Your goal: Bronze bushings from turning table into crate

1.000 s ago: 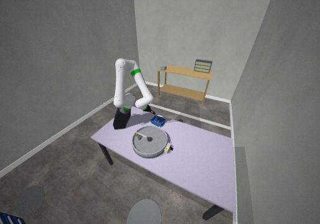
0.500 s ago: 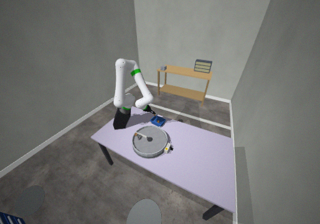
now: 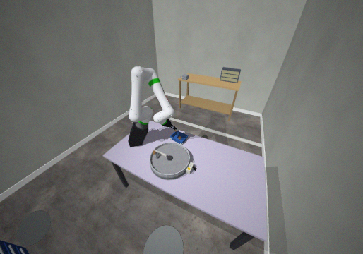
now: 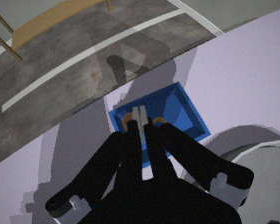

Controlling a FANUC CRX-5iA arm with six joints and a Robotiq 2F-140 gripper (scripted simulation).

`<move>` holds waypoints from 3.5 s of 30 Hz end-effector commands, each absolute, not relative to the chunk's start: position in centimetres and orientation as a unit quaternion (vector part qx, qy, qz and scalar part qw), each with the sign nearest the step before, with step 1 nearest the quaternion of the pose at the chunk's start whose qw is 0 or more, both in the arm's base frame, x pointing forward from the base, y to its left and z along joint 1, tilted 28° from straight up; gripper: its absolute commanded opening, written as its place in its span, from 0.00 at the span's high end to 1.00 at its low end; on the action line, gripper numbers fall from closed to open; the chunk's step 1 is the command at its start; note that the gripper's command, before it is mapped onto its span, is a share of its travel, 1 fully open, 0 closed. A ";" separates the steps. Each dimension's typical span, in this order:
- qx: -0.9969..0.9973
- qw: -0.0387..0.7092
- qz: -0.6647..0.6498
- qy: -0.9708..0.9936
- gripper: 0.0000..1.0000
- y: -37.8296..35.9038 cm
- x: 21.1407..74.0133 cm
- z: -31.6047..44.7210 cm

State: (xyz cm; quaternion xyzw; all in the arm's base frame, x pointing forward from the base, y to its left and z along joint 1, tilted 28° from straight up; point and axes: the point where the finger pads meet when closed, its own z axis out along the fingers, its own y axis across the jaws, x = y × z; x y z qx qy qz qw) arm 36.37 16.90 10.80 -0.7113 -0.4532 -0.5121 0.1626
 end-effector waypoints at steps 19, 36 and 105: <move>-0.711 0.162 -0.512 -0.453 1.00 18.2 38.8 5.7; -0.711 0.162 -0.512 -0.453 1.00 18.2 38.8 5.7; -0.711 0.162 -0.512 -0.453 1.00 19.1 40.5 2.0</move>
